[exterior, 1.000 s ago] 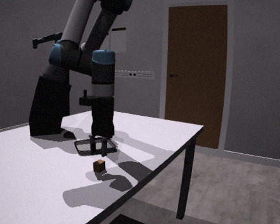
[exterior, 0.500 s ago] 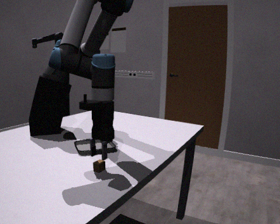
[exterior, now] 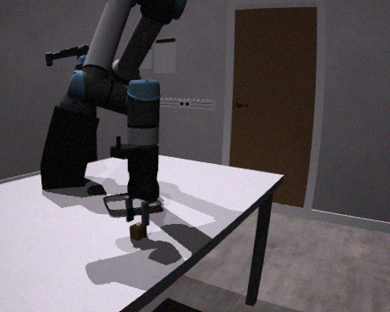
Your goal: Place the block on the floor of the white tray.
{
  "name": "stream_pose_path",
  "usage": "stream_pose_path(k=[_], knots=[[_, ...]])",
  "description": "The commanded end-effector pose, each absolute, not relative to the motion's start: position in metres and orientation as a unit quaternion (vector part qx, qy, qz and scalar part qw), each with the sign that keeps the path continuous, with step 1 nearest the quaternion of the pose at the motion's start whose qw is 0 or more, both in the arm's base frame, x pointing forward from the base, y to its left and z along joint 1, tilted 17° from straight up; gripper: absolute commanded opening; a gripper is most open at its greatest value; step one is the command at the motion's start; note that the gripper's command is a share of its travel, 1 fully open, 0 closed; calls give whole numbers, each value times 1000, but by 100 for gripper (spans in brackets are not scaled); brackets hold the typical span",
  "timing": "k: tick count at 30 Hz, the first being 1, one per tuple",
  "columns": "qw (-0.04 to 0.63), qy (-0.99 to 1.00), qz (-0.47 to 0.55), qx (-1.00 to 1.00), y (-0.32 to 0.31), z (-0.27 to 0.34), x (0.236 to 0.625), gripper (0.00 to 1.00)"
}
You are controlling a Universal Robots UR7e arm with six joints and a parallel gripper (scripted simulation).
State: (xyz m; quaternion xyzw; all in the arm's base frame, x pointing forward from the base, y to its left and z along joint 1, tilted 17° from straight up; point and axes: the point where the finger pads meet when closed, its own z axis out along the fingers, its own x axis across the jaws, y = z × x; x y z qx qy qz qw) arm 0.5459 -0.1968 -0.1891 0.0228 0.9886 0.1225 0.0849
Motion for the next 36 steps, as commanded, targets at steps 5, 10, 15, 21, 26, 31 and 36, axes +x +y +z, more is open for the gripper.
stream_pose_path(k=[5,10,15,21,26,31,36], knots=[[86,989,121,22,-197,-189,548,88],[86,989,121,22,-197,-189,548,88],[86,989,121,22,-197,-189,548,88],[87,989,121,22,-196,-193,549,88],[87,989,121,22,-194,-203,551,88],[87,989,121,22,-191,-215,553,88],[87,989,121,22,-189,-221,554,88]])
